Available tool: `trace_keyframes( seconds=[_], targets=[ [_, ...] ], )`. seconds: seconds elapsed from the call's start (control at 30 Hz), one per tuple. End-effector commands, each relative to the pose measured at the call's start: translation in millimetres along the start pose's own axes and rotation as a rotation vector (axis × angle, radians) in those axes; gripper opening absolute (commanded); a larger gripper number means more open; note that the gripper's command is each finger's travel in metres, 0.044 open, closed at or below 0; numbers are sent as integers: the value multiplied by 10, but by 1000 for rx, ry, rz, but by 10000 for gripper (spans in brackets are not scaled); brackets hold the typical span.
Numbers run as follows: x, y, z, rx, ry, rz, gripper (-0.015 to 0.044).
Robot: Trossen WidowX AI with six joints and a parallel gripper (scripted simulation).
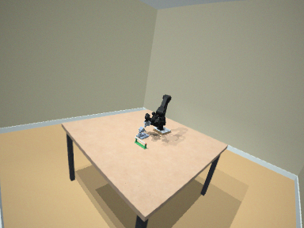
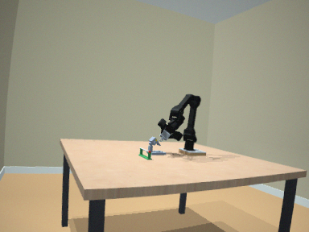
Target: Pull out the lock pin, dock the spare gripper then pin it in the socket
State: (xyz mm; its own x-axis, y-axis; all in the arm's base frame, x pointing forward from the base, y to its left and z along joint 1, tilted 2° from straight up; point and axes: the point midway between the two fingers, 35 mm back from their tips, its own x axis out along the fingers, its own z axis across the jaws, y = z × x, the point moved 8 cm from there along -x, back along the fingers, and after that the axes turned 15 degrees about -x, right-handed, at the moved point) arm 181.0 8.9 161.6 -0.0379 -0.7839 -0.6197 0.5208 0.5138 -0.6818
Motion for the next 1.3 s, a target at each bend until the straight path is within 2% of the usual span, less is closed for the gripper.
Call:
trace_keyframes(
  seconds=[0.0,0.63,1.27],
  targets=[
    [-53,-1,-30,-13,-78,-24,0],
    [-328,32,-167,-48,-429,-42,0],
    [-266,160,-104,-39,-447,-24,0]
  ],
)
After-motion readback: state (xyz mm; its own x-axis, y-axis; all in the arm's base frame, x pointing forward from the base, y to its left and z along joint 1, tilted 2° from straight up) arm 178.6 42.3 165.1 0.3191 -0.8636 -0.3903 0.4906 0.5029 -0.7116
